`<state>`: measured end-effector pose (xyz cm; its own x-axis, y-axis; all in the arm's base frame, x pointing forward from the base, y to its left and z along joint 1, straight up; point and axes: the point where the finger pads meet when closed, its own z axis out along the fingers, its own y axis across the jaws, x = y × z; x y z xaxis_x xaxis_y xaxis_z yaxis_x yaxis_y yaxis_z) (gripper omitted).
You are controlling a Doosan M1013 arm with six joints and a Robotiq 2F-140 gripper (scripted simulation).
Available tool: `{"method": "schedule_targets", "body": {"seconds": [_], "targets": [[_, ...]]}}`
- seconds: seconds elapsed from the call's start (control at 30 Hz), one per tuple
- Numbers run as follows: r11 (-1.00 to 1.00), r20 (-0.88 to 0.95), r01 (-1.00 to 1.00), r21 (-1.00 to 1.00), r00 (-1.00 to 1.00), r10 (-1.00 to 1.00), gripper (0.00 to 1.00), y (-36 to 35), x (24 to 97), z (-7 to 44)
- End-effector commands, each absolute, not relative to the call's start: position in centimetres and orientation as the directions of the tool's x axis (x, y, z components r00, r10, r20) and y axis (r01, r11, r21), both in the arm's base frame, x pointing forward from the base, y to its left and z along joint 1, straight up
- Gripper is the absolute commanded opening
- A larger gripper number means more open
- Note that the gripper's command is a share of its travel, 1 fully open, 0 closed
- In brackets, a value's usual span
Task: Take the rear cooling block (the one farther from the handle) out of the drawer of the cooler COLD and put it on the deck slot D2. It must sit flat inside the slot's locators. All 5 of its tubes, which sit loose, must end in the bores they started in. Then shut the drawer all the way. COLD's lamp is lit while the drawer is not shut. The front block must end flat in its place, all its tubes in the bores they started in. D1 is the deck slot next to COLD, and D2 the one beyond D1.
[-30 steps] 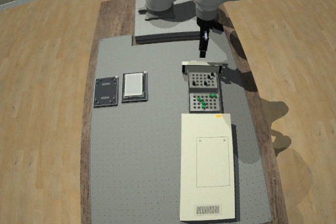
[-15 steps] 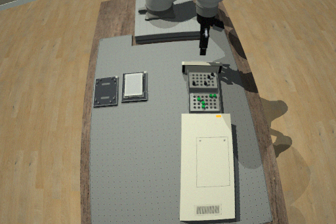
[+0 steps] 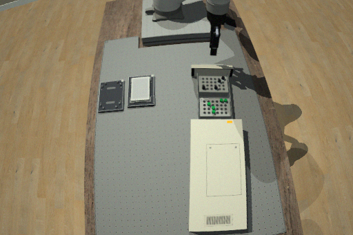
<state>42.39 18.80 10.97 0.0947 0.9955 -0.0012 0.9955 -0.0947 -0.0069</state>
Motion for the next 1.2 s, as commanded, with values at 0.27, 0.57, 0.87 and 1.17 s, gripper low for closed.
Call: {"method": "schedule_targets", "body": {"seconds": [0.27,0.57,0.87,1.17], "targets": [[-0.098,0.004,0.995,-0.002,0.098,0.995,0.34,18.9,42.8,12.8],[-0.098,0.004,0.995,-0.002,0.098,0.995,0.34,18.9,42.8,13.7],[-0.096,0.003,0.995,-0.003,0.096,0.995,0.66,18.7,44.3,13.4],[-0.096,0.002,0.995,-0.005,0.096,0.995,0.66,18.3,48.5,13.3]]}}
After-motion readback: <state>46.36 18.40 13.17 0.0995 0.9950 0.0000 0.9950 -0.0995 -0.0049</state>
